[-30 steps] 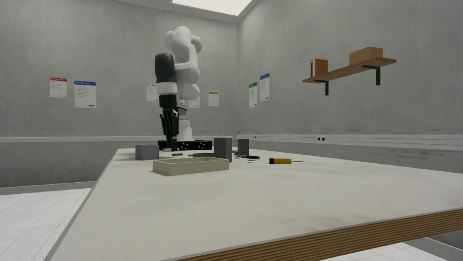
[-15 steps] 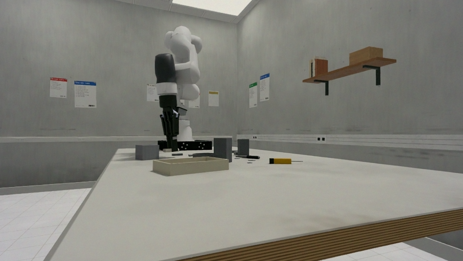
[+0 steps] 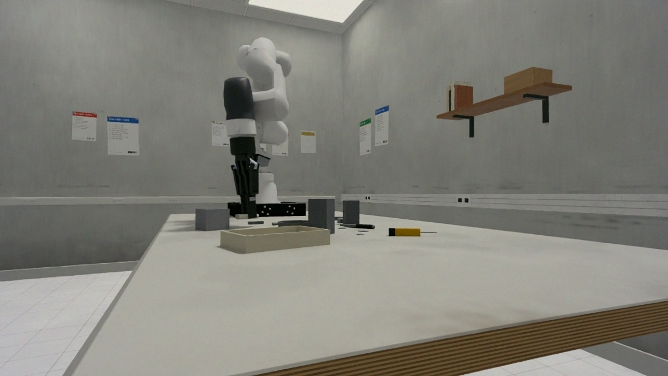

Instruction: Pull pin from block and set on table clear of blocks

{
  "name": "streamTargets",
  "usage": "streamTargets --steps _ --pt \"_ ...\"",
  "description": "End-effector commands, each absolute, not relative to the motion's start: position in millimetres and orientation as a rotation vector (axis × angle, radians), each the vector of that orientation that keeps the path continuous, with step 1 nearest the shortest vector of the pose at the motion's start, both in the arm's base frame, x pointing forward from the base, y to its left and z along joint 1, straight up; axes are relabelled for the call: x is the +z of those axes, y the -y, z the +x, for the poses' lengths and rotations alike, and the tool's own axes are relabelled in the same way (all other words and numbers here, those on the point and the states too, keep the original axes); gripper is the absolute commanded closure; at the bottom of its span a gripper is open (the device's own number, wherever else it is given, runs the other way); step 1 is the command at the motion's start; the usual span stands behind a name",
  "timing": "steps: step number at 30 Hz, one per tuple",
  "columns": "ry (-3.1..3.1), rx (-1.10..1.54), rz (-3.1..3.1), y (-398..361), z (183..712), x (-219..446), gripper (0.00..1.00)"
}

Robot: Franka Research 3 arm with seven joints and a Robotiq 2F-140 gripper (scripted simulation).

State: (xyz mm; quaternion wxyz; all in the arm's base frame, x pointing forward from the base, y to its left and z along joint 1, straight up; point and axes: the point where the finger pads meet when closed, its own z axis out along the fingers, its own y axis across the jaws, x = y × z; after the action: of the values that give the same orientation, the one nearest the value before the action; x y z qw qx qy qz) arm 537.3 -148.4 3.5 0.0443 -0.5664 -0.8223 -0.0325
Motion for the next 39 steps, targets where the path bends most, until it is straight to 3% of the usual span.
streamTargets --steps 1,39 --pt "2.516 -0.095 -1.722 148.0 536.9 3.2 0.90" --pt "2.506 -0.095 -1.755 143.6 533.4 4.2 0.90"
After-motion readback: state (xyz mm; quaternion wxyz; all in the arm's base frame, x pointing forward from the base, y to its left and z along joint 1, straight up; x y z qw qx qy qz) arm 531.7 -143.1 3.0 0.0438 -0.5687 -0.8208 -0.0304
